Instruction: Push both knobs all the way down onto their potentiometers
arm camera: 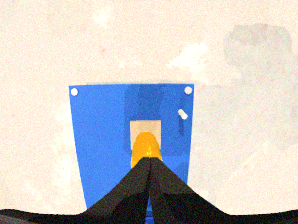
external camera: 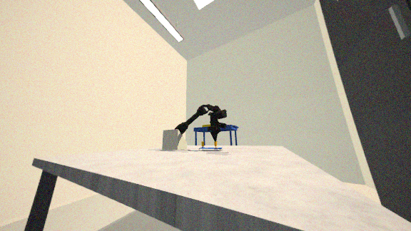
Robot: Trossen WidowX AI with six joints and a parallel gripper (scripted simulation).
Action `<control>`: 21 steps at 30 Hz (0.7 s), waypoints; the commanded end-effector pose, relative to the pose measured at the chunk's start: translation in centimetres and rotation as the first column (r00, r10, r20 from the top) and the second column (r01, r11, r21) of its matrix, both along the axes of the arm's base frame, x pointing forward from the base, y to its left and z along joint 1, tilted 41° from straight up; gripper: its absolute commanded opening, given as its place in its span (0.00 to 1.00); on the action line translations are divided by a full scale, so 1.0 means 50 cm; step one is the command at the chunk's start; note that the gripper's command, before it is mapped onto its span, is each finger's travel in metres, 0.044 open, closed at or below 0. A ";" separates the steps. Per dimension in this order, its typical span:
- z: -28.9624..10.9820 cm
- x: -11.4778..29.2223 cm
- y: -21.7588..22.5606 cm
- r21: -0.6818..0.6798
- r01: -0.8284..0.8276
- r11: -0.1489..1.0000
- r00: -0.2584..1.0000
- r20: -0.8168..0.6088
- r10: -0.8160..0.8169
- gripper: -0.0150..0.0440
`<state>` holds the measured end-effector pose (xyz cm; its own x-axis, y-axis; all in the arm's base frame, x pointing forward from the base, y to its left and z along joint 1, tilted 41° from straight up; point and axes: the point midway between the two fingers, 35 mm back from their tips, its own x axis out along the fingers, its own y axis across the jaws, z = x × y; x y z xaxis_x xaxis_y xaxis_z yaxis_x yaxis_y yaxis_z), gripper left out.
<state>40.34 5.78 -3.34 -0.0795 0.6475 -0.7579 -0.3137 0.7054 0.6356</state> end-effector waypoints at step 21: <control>-0.033 -0.002 0.040 0.001 -0.038 0.999 0.999 -0.001 0.038 0.25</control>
<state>40.31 5.88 -3.46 -0.0780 0.6477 -0.7579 -0.3121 0.7061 0.6356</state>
